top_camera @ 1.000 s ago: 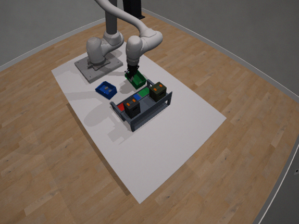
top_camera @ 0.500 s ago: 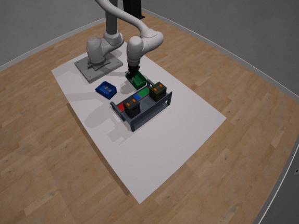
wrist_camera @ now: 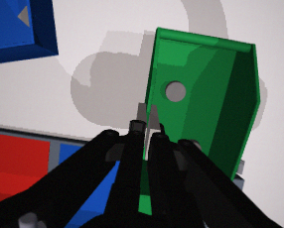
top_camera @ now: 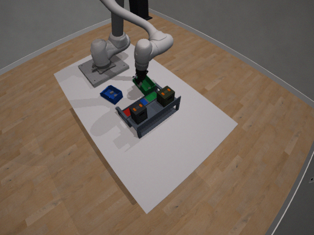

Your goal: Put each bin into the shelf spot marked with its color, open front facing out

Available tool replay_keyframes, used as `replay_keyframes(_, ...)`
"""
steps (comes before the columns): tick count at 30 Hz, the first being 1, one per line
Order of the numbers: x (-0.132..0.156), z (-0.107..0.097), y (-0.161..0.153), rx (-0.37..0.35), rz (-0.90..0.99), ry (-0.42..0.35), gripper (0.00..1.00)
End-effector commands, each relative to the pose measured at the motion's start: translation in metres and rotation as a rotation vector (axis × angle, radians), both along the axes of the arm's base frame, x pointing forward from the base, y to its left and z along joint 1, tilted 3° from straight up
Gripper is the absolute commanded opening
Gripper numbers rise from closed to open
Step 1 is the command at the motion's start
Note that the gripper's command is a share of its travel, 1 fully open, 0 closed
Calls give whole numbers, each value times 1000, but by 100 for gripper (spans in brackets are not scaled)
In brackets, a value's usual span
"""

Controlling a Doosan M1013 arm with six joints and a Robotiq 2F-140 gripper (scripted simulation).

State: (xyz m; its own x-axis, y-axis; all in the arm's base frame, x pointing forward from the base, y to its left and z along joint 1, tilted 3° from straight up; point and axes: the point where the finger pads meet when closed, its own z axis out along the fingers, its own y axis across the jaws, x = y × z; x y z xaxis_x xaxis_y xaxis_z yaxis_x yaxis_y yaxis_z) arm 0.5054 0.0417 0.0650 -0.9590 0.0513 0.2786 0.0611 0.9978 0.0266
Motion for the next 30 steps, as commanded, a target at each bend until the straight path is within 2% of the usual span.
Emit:
replay_keyframes(1,2,0,0,0,0,0,10)
replay_keyframes(30,33,-2,-2,0,0,0,10)
